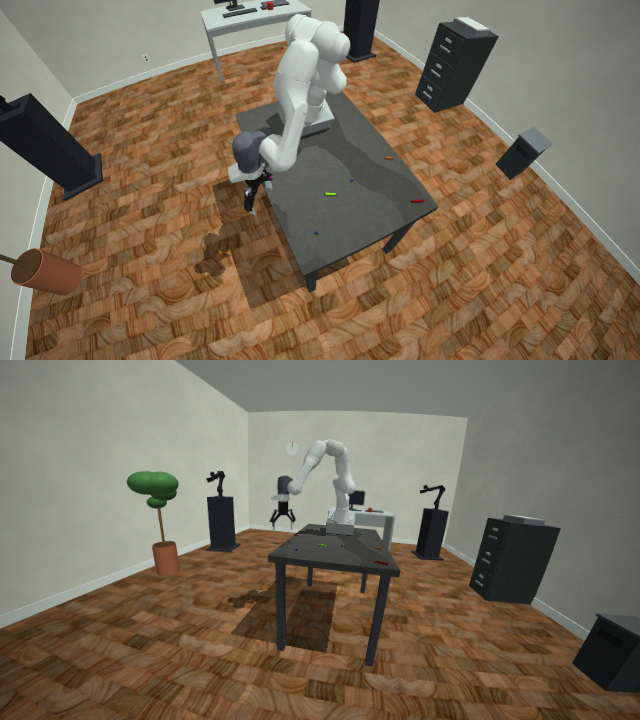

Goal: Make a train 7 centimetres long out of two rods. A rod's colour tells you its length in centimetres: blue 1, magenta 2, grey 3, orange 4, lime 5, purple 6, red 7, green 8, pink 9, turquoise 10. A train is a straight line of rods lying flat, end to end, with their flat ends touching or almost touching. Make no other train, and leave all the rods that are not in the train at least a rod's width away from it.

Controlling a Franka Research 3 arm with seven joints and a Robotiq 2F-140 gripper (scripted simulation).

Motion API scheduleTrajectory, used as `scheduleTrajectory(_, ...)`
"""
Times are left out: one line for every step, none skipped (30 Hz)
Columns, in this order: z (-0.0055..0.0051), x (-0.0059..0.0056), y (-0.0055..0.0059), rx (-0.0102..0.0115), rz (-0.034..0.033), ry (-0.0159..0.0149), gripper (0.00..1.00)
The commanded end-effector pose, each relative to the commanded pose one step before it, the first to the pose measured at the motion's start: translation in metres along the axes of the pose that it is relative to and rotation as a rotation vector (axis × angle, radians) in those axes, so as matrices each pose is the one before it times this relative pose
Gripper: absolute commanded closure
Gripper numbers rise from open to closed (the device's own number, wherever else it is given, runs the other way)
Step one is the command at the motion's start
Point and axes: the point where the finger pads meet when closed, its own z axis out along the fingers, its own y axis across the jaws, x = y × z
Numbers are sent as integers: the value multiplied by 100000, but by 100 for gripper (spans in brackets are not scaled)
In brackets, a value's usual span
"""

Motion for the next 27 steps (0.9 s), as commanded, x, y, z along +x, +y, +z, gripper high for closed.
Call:
scheduleTrajectory(30,-153,-203,900,-14920,-1237,0)
scheduleTrajectory(0,0,0,0,0,0,0)
scheduleTrajectory(2,-258,-175,3,-4784,1,0)
scheduleTrajectory(1,-85,-63,1,-1625,0,0)
scheduleTrajectory(1,-90,-69,2,-1736,0,0)
scheduleTrajectory(0,-90,-71,2,-1754,0,0)
scheduleTrajectory(0,-89,-73,2,-1767,0,0)
scheduleTrajectory(0,-89,-75,2,-1773,1,0)
scheduleTrajectory(0,-88,-76,2,-1776,1,0)
scheduleTrajectory(0,-87,-78,2,-1778,1,0)
scheduleTrajectory(0,-85,-79,3,-1775,1,0)
scheduleTrajectory(0,-84,-80,3,-1773,1,0)
scheduleTrajectory(0,-83,-82,3,-1771,1,0)
scheduleTrajectory(0,-81,-83,3,-1767,1,0)
scheduleTrajectory(0,-80,-84,3,-1768,1,0)
scheduleTrajectory(0,-79,-85,3,-1767,1,0)
scheduleTrajectory(0,-77,-86,4,-1765,1,0)
scheduleTrajectory(0,0,0,0,0,0,0)
scheduleTrajectory(0,0,0,0,0,0,0)
scheduleTrajectory(-1,-207,-238,10,-4789,3,0)
scheduleTrajectory(0,-67,-84,4,-1631,1,0)
scheduleTrajectory(0,-70,-91,4,-1737,2,0)
scheduleTrajectory(0,-69,-93,4,-1755,2,0)
scheduleTrajectory(0,-68,-94,5,-1766,2,0)
scheduleTrajectory(-1,-67,-96,5,-1774,2,0)
scheduleTrajectory(-1,-66,-97,5,-1779,2,0)
scheduleTrajectory(-1,-64,-99,5,-1781,2,0)
